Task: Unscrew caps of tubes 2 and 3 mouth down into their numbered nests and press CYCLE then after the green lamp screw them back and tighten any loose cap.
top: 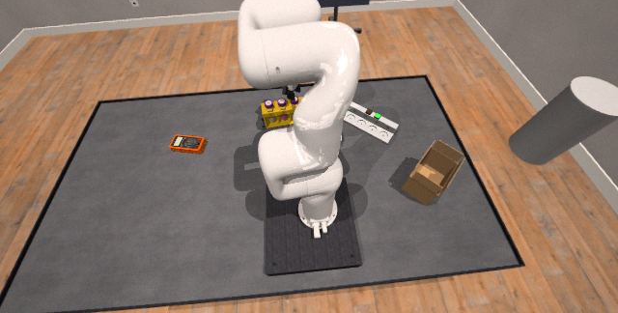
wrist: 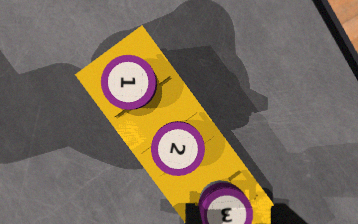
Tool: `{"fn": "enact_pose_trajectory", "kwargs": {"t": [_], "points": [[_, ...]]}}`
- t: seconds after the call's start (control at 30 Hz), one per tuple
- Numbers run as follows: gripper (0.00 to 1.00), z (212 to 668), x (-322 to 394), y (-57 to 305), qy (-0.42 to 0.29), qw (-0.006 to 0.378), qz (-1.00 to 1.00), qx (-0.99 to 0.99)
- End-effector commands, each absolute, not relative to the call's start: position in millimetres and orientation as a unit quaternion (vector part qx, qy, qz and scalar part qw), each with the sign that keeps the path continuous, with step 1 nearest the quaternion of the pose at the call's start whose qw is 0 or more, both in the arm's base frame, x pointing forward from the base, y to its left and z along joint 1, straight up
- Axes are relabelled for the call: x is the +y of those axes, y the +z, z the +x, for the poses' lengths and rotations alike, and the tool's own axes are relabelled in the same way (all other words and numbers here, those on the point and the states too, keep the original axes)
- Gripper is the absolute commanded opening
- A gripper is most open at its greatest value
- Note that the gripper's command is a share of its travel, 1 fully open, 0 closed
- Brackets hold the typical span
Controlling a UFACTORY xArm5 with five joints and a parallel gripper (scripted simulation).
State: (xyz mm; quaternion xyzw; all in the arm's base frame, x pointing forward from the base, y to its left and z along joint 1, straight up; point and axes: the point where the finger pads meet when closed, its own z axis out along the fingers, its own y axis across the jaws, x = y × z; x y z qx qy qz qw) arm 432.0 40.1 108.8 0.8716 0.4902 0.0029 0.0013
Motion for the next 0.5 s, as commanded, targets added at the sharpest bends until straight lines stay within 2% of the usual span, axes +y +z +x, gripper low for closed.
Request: {"fn": "enact_pose_trajectory", "kwargs": {"t": [0.0, 0.1, 0.4, 0.47], "points": [[0.46, 433, 40, 118, 0.006, 0.000, 0.872, 0.490], [0.46, 433, 40, 122, 0.006, 0.000, 0.872, 0.490], [0.46, 427, 107, 123, 0.006, 0.001, 0.671, 0.741], [0.46, 427, 107, 123, 0.006, 0.001, 0.671, 0.741]]}}
